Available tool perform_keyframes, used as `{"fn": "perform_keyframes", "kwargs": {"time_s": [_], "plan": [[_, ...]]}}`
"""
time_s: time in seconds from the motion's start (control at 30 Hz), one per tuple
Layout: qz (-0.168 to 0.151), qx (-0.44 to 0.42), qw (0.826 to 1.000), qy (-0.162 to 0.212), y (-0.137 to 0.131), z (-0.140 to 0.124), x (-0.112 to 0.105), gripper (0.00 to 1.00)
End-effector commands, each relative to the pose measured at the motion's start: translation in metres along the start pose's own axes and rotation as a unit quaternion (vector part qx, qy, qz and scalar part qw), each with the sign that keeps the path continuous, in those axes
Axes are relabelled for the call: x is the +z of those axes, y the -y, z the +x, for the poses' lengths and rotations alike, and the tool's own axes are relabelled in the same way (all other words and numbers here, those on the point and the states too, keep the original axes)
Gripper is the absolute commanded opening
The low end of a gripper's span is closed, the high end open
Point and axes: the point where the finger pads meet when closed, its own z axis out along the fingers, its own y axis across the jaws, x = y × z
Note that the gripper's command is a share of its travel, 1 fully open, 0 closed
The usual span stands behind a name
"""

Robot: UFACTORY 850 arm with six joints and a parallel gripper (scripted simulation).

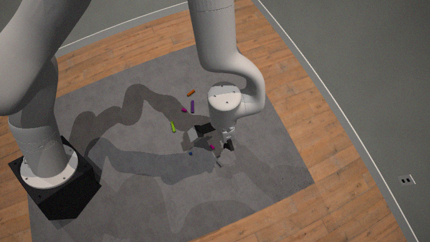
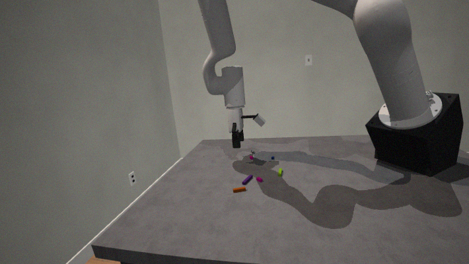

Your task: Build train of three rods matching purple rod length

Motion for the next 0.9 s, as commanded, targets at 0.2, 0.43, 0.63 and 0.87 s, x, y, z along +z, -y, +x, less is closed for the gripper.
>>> {"fn": "perform_keyframes", "kwargs": {"time_s": [0.2, 0.43, 0.63, 0.87], "plan": [[0.000, 0.000, 1.000, 0.001, 0.000, -0.001, -0.001, 1.00], [0.000, 0.000, 1.000, 0.001, 0.000, -0.001, -0.001, 1.00], [-0.001, 0.025, 1.000, 0.000, 0.000, 0.003, 0.000, 1.00], [-0.004, 0.161, 0.987, -0.001, 0.000, 0.026, 0.000, 1.00]]}}
